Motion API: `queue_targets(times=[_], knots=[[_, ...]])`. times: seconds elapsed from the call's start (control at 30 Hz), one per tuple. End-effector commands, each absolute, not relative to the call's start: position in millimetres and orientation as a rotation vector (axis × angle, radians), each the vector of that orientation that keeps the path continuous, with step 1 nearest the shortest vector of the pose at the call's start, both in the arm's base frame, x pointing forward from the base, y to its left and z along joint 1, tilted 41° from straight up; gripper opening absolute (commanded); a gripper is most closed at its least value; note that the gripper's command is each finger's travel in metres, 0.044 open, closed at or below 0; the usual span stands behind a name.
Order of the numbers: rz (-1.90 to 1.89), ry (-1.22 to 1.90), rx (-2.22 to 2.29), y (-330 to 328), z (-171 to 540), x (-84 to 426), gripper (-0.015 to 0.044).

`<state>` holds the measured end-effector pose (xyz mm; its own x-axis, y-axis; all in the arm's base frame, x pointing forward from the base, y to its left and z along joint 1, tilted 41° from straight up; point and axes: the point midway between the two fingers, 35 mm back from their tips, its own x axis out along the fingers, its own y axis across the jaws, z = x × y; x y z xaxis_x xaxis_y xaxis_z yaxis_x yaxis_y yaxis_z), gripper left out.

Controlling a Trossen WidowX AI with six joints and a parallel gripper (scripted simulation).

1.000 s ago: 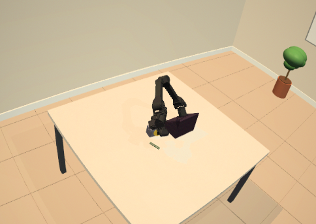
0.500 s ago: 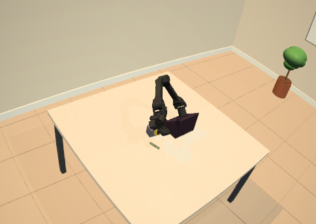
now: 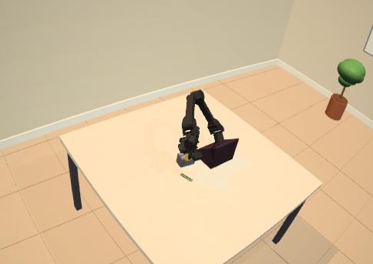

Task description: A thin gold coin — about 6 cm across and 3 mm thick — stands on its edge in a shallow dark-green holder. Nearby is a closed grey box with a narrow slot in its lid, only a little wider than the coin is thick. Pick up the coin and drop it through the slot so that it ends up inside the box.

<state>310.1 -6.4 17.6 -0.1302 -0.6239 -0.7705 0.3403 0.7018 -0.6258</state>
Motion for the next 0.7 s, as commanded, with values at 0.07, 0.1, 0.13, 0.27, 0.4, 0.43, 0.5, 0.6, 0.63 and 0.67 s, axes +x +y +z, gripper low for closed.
queue_targets(times=[0.07,0.1,0.13,0.27,0.4,0.43,0.5,0.6,0.63,0.67], knots=[[-0.844,1.489,-0.257,-17,27,297,0.0000],[-0.844,1.489,-0.257,-19,28,296,0.0000],[-0.844,1.489,-0.257,-20,30,294,0.0000],[-0.844,1.489,-0.258,-25,35,287,0.0000],[-0.845,1.489,-0.258,-30,40,279,0.0000],[-0.845,1.489,-0.259,-32,41,277,0.0000],[-0.845,1.490,-0.259,-34,44,273,0.0000],[-0.846,1.490,-0.260,-38,47,267,0.0000],[-0.846,1.490,-0.260,-39,48,265,0.0000],[-0.846,1.490,-0.260,-41,49,263,0.0000]])
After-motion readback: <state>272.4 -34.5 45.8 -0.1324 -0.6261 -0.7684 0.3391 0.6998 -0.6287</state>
